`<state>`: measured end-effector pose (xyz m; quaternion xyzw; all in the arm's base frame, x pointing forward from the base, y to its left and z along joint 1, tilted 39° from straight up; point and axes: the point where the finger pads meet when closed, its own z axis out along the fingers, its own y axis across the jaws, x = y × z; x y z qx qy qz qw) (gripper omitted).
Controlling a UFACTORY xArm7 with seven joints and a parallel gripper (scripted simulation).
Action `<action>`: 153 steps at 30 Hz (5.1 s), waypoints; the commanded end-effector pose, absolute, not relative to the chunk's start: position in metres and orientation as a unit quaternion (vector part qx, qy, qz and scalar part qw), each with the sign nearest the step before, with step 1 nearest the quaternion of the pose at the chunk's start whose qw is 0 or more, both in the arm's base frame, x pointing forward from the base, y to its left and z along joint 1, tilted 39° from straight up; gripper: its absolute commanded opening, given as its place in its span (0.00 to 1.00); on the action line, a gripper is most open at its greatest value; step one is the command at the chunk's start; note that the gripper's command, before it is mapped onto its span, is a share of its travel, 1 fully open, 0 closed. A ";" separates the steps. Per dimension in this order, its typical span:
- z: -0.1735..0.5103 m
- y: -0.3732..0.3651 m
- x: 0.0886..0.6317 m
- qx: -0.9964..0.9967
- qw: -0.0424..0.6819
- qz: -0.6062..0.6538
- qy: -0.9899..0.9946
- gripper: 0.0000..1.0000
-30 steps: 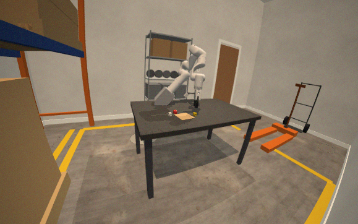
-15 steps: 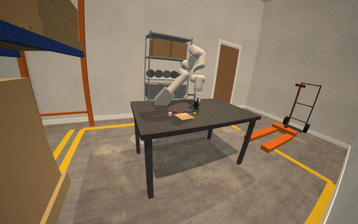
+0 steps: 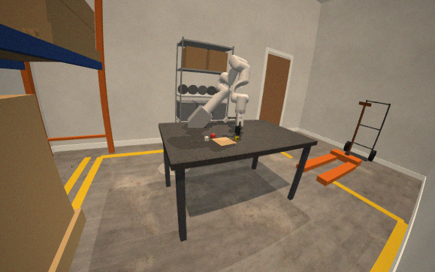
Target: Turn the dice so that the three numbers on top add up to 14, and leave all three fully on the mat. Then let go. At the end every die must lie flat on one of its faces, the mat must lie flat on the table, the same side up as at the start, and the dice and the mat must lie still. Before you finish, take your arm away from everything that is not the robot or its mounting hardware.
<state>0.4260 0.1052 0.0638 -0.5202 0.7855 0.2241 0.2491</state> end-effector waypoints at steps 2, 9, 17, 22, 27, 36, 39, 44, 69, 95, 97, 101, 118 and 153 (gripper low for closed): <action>0.058 0.109 0.429 -0.520 0.250 0.223 0.786 0.47; 0.054 0.112 0.430 -0.520 0.250 0.223 0.786 0.47; 0.052 0.113 0.430 -0.520 0.250 0.223 0.786 0.47; 0.052 0.113 0.430 -0.520 0.250 0.223 0.786 0.47; 0.052 0.113 0.430 -0.520 0.250 0.223 0.786 0.47; 0.052 0.113 0.430 -0.520 0.250 0.223 0.786 0.47; 0.052 0.113 0.430 -0.520 0.250 0.223 0.786 0.47; 0.052 0.113 0.430 -0.520 0.250 0.223 0.786 0.47; 0.052 0.113 0.431 -0.520 0.250 0.223 0.786 0.47; 0.052 0.113 0.431 -0.520 0.250 0.223 0.786 0.47; 0.052 0.113 0.431 -0.520 0.250 0.223 0.786 0.47; 0.052 0.113 0.431 -0.520 0.250 0.223 0.786 0.47; 0.046 0.118 0.433 -0.520 0.250 0.223 0.786 0.47; 0.025 0.134 0.437 -0.520 0.250 0.223 0.786 0.47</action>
